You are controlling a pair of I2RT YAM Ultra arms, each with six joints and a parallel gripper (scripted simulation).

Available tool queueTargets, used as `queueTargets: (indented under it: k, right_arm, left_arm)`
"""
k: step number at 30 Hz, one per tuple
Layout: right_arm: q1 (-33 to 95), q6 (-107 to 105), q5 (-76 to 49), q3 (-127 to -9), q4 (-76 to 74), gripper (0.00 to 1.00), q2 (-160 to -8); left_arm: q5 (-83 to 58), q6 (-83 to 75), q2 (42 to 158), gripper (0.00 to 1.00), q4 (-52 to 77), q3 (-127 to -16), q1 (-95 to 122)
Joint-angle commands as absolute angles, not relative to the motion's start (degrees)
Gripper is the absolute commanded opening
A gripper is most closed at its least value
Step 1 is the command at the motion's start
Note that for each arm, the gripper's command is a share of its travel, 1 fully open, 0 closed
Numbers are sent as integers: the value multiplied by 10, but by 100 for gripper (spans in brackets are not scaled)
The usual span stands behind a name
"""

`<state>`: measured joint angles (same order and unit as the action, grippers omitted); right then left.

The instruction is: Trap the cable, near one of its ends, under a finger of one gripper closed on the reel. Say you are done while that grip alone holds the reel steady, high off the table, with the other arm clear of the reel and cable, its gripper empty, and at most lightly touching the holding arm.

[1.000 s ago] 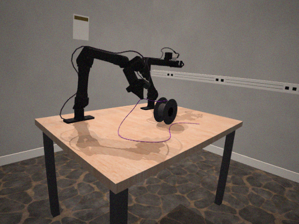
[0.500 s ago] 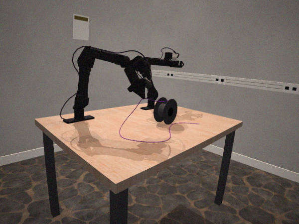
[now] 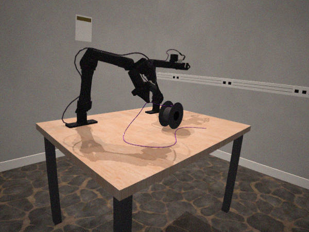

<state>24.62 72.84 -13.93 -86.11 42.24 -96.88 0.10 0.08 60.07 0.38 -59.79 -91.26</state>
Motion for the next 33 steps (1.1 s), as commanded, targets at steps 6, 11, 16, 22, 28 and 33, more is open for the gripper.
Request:
queueTargets:
  k: [6, 11, 16, 22, 28, 33]
  right_arm:
    - [237, 755, -118, -836, 408, 0, -939]
    - [233, 780, -99, -821, 404, 0, -925]
    - [225, 833, -57, -792, 397, 0, -894]
    - [213, 890, -9, -767, 392, 0, -868]
    - [206, 912, 10, -760, 389, 0, -863]
    - [201, 919, 17, -761, 387, 0, -870]
  left_arm:
    - [-3, -3, 601, 100, -4, -594, -911]
    - [-3, -3, 601, 100, -4, -594, -911]
    - [-3, -3, 601, 100, -4, -594, -911]
    - [-3, -3, 601, 100, -4, -594, -911]
    - [-3, -3, 601, 100, -4, -594, -911]
    - [-3, -3, 601, 100, -4, -594, -911]
